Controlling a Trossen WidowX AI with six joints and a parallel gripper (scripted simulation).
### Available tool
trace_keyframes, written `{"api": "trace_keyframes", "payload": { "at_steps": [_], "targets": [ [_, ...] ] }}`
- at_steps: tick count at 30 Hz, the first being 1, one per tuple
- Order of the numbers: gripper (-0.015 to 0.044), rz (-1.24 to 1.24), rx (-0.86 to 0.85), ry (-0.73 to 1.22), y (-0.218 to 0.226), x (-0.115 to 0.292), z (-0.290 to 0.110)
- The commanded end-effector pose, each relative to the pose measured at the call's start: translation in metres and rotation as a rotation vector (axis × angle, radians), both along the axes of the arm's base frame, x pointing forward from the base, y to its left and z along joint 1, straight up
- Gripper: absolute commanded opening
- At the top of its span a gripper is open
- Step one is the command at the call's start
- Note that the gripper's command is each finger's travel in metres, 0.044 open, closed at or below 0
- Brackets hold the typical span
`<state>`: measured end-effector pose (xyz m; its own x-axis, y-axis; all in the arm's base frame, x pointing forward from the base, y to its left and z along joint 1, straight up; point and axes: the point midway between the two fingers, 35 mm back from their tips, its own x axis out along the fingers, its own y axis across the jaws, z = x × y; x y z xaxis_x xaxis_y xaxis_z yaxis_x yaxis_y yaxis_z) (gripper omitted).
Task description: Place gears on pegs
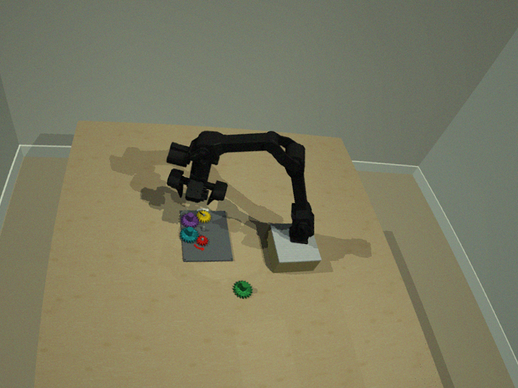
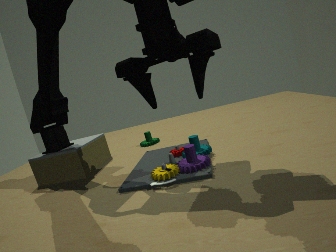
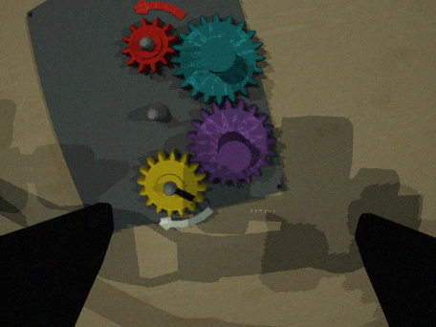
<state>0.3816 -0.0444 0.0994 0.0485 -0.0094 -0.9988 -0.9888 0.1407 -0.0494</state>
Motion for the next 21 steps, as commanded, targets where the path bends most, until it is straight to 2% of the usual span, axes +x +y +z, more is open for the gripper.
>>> {"api": "trace_keyframes", "payload": {
  "at_steps": [1,5,11,21],
  "targets": [
    [0.0440,-0.002,0.001,0.004,0.000,-0.001,0.000],
    [0.0440,-0.002,0.002,0.004,0.013,-0.001,0.001],
    [0.0440,-0.002,0.013,0.006,0.117,-0.023,0.011],
    [0.0440,-0.001,0.028,0.017,0.259,-0.122,0.026]
  ]
}}
